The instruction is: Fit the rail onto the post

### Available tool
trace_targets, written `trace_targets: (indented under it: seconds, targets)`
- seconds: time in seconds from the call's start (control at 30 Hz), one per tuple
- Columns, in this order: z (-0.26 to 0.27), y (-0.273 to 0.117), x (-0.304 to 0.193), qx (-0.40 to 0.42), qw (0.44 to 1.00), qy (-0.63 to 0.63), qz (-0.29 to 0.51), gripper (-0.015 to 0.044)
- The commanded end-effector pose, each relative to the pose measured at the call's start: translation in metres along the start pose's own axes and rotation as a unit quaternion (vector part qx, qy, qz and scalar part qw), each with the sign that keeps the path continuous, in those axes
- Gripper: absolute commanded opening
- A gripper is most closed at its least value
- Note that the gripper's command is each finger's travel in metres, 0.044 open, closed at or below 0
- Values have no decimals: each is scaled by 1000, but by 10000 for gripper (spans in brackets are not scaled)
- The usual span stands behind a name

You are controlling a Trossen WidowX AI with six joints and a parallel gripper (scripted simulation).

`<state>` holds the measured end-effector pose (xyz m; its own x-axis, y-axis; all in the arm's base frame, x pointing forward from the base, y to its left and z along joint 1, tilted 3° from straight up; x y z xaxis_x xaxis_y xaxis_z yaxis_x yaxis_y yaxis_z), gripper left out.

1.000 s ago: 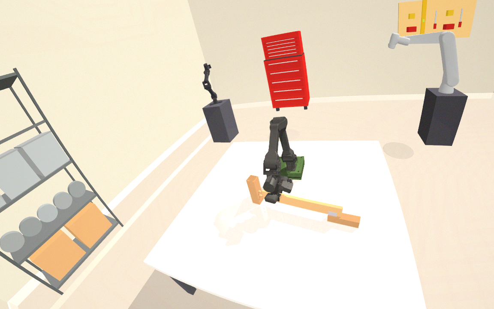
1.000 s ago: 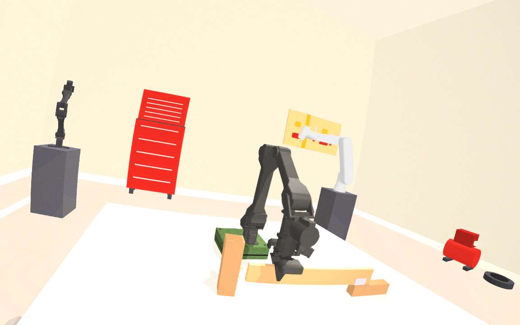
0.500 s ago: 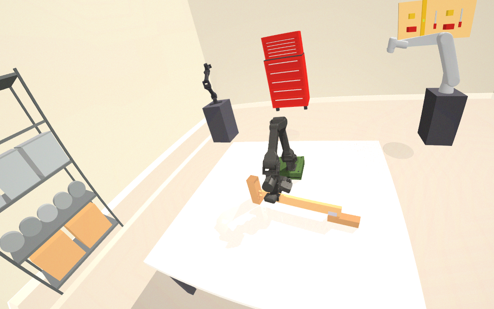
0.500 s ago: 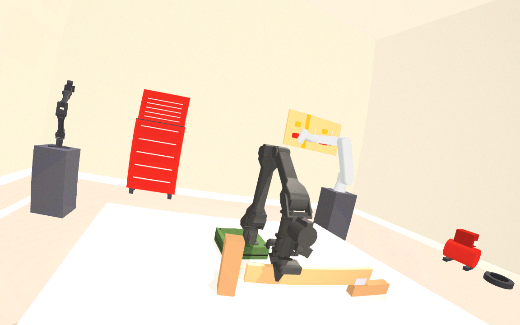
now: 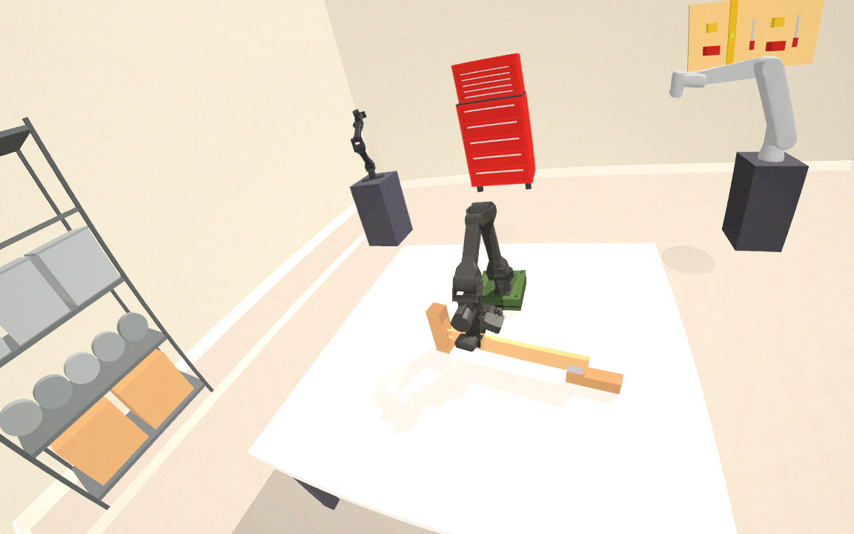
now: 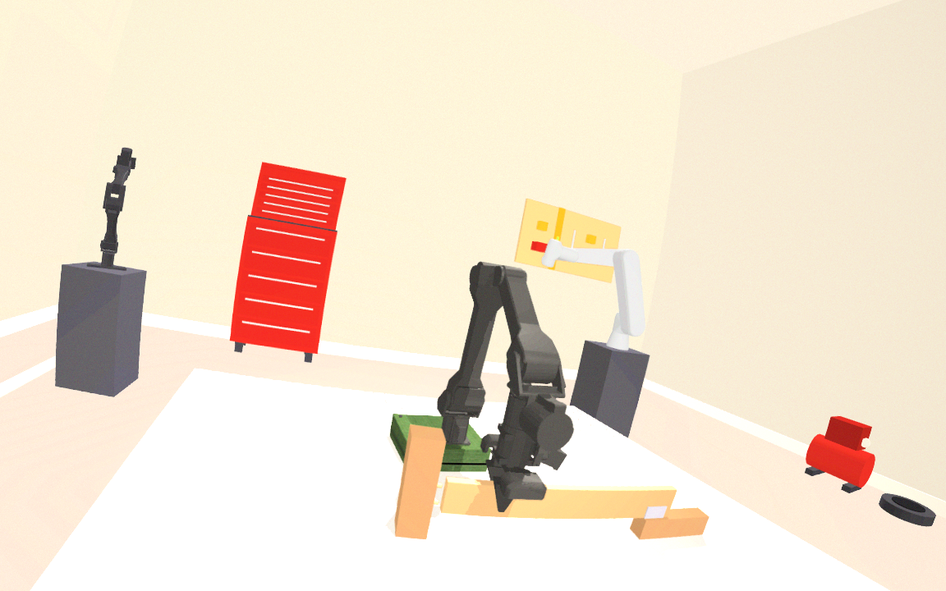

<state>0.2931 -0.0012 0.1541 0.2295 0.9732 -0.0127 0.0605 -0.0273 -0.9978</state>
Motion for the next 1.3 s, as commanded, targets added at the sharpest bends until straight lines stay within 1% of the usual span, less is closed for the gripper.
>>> trace_targets:
  seconds: [0.0, 1.27]
  targets:
    - [0, -3, -2, -4, 1000, -1, 0, 0]
    - [0, -2, -12, -4, 1000, -1, 0, 0]
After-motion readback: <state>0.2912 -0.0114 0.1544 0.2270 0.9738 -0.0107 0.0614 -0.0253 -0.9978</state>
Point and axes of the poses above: the point midway between the two fingers, 35 mm back from their tips, its own y axis out along the fingers, its own z axis across the jaws, x = y × z, the point moved 10 cm from there along -y, back along the fingers, and after that the axes turned 5 degrees about y, right-handed, at the moved point
